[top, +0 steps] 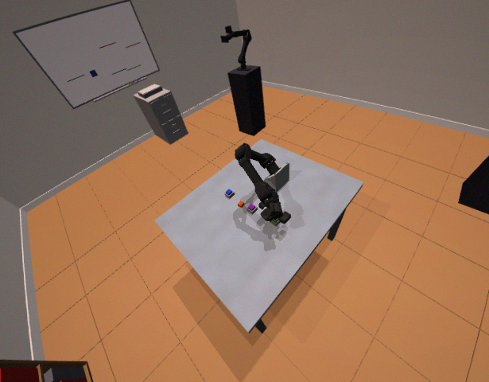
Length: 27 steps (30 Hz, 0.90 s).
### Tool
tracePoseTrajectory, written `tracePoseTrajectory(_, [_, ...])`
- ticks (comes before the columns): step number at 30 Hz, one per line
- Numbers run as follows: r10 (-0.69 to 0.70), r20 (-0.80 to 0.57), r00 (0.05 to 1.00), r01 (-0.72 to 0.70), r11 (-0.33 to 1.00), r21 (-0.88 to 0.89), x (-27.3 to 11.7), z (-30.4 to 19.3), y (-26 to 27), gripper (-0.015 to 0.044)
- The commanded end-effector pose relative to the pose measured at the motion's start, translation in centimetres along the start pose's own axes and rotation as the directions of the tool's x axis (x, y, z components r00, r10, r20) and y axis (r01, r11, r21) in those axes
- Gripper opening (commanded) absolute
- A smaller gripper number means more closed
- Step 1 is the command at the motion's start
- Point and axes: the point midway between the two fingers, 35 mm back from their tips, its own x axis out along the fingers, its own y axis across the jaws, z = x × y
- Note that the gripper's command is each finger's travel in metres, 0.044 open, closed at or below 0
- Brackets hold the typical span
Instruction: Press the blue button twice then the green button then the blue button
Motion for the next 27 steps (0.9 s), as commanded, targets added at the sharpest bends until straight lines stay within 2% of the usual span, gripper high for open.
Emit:
tracePoseTrajectory(1, [-0.014, -0.006, 1.0, 0.014, 1.0, -0.011, 0.5, -0.3, -0.2, 0.002])
tracePoseTrajectory(20, [-0.014, -0.006, 1.0, 0.014, 1.0, -0.011, 0.5, -0.3, -0.2, 0.002])
tracePoseTrajectory(24, [-0.011, -0.006, 1.0, 0.011, 1.0, -0.011, -2.7, -0.3, -0.1, 0.002])
tracePoseTrajectory(27, [-0.012, -0.007, 1.0, 0.012, 1.0, -0.012, -2.9, -0.3, -0.1, 0.002])
